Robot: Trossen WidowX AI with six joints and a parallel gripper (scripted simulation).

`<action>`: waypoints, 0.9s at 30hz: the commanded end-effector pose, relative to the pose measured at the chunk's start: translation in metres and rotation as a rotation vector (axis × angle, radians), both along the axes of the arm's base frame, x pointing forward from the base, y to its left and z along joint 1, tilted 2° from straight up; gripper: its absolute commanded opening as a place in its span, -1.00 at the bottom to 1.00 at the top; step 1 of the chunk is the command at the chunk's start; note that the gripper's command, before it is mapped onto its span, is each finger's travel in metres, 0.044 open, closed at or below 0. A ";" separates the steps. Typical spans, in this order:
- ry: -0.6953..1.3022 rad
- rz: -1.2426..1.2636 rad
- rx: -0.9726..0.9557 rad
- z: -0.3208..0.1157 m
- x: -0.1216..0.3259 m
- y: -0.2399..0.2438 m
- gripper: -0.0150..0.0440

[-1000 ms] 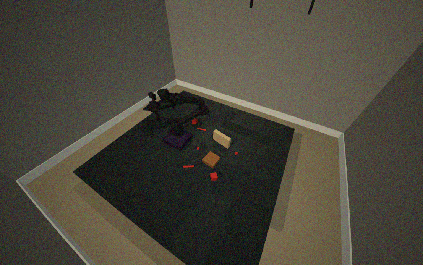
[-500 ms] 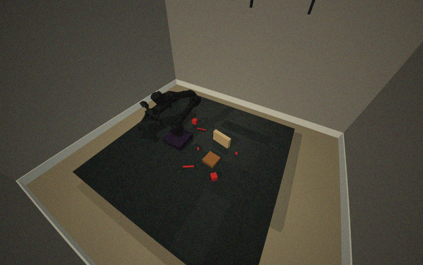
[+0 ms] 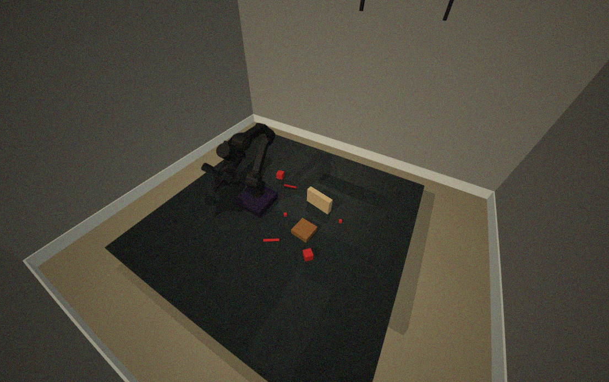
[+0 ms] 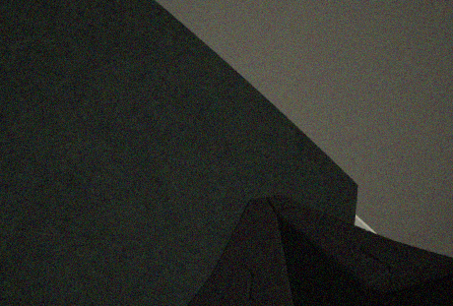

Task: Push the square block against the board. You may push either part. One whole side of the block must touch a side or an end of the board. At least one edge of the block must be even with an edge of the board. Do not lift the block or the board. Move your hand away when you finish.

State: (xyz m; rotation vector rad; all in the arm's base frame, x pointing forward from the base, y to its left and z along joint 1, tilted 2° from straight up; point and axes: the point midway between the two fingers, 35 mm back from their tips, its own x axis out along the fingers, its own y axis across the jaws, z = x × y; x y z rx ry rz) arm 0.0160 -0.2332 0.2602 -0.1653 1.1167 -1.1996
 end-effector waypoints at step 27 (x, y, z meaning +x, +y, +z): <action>0.248 0.925 0.327 -0.046 0.207 0.059 -0.49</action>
